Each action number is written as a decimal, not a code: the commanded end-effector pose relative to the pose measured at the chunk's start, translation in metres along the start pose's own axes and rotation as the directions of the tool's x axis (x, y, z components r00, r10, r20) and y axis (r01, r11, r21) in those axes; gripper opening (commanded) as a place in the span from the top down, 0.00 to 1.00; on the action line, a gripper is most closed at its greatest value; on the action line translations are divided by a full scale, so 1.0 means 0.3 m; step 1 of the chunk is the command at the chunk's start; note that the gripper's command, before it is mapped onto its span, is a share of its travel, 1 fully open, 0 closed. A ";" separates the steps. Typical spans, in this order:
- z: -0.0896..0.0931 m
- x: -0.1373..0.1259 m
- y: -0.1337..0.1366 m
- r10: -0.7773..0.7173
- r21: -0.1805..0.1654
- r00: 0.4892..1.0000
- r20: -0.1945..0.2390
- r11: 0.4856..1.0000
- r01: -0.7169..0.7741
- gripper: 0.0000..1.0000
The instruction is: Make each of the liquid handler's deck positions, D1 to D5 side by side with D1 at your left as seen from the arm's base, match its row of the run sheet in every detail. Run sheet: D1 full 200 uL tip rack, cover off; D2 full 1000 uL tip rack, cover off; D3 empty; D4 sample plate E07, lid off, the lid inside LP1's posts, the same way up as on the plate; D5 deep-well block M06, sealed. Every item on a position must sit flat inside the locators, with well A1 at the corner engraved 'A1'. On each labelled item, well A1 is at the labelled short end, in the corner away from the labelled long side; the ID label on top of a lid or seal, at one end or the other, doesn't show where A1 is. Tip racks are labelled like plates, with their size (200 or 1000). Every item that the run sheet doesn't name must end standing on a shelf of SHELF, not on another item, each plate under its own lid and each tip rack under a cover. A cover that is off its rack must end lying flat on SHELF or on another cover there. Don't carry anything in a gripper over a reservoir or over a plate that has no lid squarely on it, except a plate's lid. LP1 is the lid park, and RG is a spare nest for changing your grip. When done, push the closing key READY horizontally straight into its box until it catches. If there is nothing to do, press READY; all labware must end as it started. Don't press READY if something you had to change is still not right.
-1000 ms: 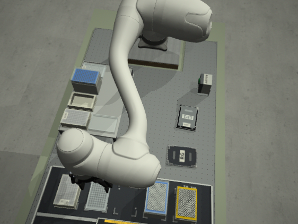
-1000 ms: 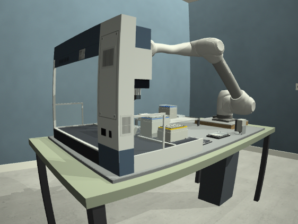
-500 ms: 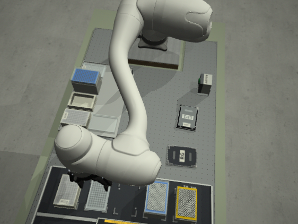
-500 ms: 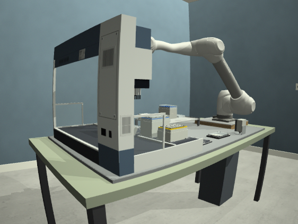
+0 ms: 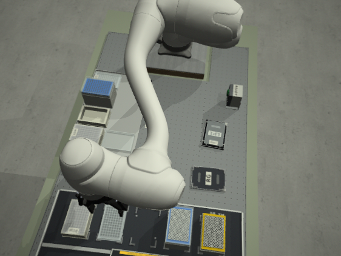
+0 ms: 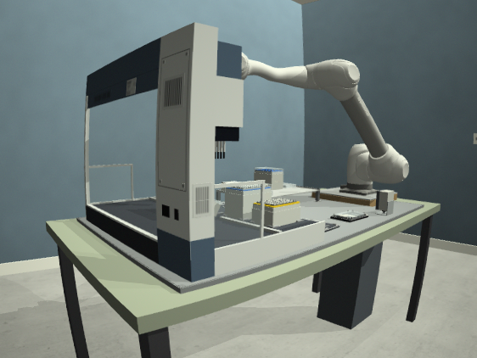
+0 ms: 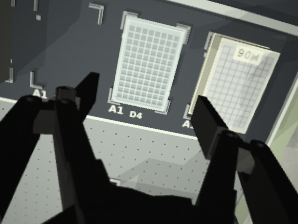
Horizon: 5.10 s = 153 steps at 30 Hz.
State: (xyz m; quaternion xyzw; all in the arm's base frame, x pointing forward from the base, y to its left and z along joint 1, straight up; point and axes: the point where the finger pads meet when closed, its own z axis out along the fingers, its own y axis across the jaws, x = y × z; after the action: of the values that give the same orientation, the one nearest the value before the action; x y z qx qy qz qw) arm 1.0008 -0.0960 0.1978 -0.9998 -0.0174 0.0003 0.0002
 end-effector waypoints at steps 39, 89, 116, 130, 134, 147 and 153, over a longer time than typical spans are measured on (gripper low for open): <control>-0.198 0.000 0.000 0.000 0.000 1.000 -0.002 1.000 0.000 0.34; -0.283 -0.499 -0.009 0.000 0.000 1.000 -0.002 1.000 0.000 0.34; -0.283 -0.561 0.246 0.000 0.000 1.000 -0.002 1.000 0.000 0.34; -0.283 -0.564 0.403 0.000 0.000 1.000 -0.002 1.000 0.000 0.34; -0.283 -0.498 0.404 0.000 0.000 1.000 -0.002 1.000 0.000 0.34; -0.283 -0.315 0.407 0.000 0.000 1.000 -0.002 1.000 0.000 0.34; -0.284 -0.215 0.409 0.000 0.000 1.000 -0.002 1.000 0.000 0.34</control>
State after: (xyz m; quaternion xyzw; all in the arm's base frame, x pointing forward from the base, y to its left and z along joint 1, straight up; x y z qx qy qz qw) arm 0.9294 -0.2209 0.2811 -0.9998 -0.0175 -0.0003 0.0000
